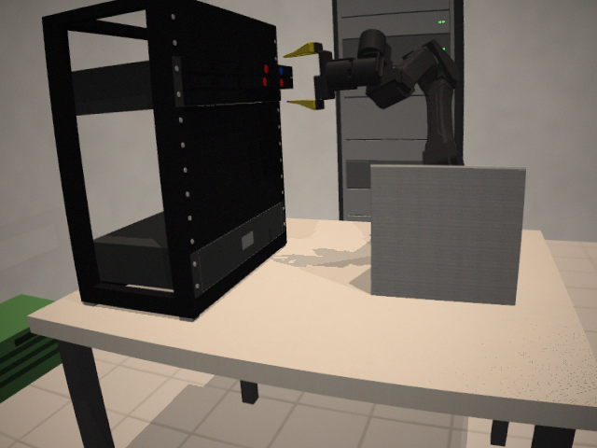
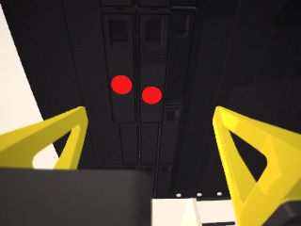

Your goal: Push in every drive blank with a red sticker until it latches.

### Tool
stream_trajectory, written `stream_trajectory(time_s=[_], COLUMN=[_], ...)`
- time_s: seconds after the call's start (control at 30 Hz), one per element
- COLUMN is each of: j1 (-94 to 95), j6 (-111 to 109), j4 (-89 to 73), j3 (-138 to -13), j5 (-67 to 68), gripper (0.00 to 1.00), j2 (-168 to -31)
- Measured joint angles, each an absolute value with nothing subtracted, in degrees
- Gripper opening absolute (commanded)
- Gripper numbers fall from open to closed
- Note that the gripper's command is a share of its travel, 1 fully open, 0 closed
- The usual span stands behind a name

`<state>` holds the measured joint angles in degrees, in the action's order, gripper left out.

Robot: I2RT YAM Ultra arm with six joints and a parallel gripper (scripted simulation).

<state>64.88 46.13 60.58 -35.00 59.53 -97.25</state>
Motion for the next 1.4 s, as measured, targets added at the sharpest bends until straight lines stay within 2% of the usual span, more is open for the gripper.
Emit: stream_trajectory(time_s=[0.67,1.4], j1=[57.1,56.9], j6=[45.7,45.9], j4=[44.6,37.0], j3=[-35.0,-35.0], j5=[53.6,51.4], gripper=[1.0,1.0], j2=[-74.5,-73.5])
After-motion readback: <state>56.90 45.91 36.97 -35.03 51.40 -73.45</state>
